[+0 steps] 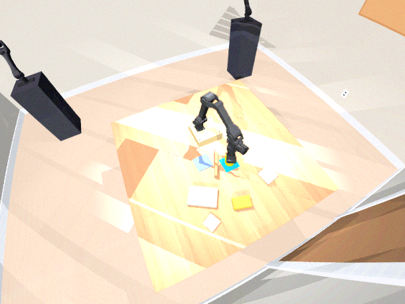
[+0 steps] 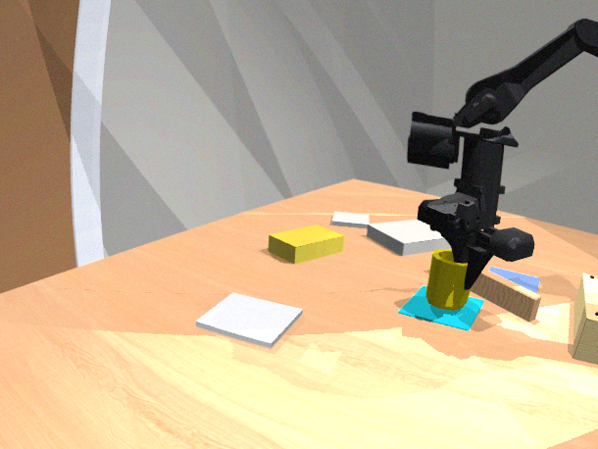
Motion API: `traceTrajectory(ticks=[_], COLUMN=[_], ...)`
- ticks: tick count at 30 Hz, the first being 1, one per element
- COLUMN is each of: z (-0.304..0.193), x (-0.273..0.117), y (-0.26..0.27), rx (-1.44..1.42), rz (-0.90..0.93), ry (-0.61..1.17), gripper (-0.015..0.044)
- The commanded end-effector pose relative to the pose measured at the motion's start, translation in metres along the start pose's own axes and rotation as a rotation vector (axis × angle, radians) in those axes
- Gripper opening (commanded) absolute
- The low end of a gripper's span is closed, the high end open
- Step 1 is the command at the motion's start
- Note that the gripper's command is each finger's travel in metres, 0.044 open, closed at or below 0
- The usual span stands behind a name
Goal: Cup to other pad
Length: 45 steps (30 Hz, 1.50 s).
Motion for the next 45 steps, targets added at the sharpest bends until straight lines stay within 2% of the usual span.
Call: traceTrajectory(ticks=[1, 3, 13, 43, 45], z=[0.000, 0.000, 0.000, -0.002, -0.001], x=[0.000, 0.000, -0.003, -0.049, -0.045], y=[0.000, 0.000, 0.000, -0.001, -0.001], rx=[0.000, 0.000, 0.000, 0.004, 0.001], rz=[0.000, 0.000, 0.000, 0.002, 0.002], ry=[0.000, 0.000, 0.000, -0.004, 0.001], gripper=[0.0105, 0.0147, 0.0147, 0.0147, 0.0199])
Point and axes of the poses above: the point midway between the two fingers, 35 mm back from their tips, its own x axis out along the fingers, its own y axis across the jaws, z = x × y, the point moved 7 cm from there along -x, back along the fingers, and after that the axes turned 15 degrees about -x, right-handed, at the moved point
